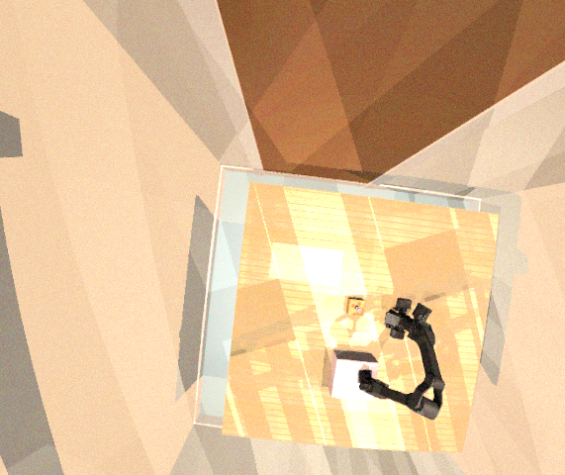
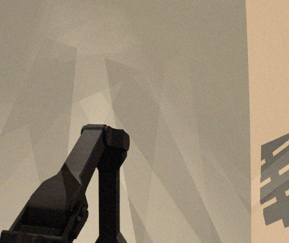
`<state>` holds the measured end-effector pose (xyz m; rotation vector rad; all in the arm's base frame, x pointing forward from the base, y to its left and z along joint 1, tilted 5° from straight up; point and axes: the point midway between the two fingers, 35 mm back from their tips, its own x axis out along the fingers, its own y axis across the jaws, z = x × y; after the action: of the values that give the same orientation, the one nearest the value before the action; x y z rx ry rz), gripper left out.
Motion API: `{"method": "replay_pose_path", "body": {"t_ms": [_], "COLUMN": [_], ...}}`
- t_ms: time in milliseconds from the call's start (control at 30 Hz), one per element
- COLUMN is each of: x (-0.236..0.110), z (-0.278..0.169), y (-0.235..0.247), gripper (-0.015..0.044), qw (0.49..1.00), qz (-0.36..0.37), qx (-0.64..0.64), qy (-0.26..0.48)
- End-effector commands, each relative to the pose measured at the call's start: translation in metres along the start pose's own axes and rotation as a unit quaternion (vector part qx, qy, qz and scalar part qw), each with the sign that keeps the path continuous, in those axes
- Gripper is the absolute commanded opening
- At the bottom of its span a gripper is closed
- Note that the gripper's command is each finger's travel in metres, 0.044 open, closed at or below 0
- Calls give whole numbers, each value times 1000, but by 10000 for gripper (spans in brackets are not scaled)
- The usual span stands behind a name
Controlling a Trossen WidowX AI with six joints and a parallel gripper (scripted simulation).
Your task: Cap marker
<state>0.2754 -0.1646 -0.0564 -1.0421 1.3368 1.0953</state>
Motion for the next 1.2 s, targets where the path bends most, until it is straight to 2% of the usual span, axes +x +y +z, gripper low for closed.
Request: {"method": "replay_pose_path", "body": {"t_ms": [0,333,467,967,1167], "x": [3,3,-5,-55,-60], "z": [0,0,-1,0,9], "y": [2,2,1,1,-2], "gripper": [166,99,0,0,0], "qw": [1000,1000,1000,1000,1000], "qz": [3,3,3,3,3], "qx": [-2,-2,-2,-2,-2], "qy": [2,2,2,1,1]}}
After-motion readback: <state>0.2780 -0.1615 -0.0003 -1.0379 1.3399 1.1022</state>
